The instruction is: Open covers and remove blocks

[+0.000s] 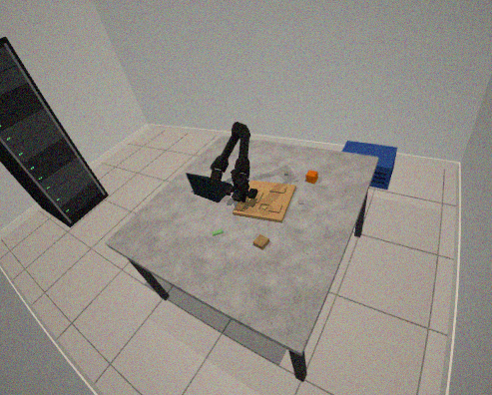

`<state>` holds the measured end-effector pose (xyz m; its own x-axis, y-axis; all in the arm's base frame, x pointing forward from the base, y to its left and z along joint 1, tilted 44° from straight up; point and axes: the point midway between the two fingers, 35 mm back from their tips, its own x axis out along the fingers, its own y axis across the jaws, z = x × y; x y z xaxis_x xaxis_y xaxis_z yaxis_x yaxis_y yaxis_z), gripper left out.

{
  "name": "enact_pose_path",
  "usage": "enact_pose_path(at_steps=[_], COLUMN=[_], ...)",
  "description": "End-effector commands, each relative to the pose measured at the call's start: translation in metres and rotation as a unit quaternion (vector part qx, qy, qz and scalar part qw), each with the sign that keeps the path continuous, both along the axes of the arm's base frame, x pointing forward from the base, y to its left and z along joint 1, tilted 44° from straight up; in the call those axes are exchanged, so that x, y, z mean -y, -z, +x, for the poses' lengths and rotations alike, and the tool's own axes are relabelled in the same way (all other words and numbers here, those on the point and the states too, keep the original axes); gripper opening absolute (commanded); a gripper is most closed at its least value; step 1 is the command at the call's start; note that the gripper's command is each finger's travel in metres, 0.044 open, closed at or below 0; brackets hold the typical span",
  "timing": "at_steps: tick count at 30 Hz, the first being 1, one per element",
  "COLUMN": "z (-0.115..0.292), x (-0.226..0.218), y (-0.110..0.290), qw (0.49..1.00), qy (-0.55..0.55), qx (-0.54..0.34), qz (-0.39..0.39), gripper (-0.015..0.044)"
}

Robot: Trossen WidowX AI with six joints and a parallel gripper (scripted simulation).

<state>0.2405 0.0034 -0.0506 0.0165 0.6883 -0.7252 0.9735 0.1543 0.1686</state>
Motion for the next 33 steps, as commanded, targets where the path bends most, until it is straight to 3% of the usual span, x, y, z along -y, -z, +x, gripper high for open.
enact_pose_path(at_steps=[1, 33], z=[0.000, 0.002], x=[0.003, 0.034], y=[0.004, -0.021], qw=[1.000, 1.000], qy=[-0.003, -0.003], qx=[-0.001, -0.001], qz=[-0.003, -0.005], gripper=[0.0000, 0.0000])
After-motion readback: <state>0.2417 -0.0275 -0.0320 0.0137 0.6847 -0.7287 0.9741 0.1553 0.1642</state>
